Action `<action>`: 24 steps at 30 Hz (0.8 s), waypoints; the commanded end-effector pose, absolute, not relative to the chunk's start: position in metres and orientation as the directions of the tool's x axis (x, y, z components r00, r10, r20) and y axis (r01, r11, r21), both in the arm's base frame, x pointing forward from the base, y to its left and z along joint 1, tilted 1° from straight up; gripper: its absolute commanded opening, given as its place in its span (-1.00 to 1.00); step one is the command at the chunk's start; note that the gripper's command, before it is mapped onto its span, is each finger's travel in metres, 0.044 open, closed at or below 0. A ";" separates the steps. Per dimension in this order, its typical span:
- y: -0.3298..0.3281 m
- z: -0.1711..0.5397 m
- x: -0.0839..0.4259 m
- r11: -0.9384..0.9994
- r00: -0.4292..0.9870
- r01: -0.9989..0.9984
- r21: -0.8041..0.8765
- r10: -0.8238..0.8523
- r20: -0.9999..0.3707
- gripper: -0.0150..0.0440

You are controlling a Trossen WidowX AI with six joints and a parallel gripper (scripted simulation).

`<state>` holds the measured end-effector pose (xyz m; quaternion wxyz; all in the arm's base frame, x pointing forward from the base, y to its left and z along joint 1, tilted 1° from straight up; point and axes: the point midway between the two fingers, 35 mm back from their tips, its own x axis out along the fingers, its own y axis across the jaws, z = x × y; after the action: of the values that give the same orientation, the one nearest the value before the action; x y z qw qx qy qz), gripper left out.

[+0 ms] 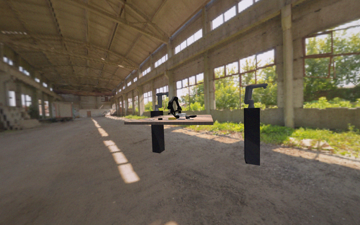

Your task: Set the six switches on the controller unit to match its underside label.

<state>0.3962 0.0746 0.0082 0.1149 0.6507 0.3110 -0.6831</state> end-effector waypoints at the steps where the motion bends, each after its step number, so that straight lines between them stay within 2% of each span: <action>1: 0.075 -0.001 0.395 -0.778 -0.134 0.562 -0.282 0.251 -0.959 -0.49; 24: 0.078 -0.018 0.393 -0.777 -0.134 0.562 -0.282 0.251 -0.959 -0.49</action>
<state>0.3937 0.0757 -0.0180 0.1147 0.6475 0.3125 -0.6855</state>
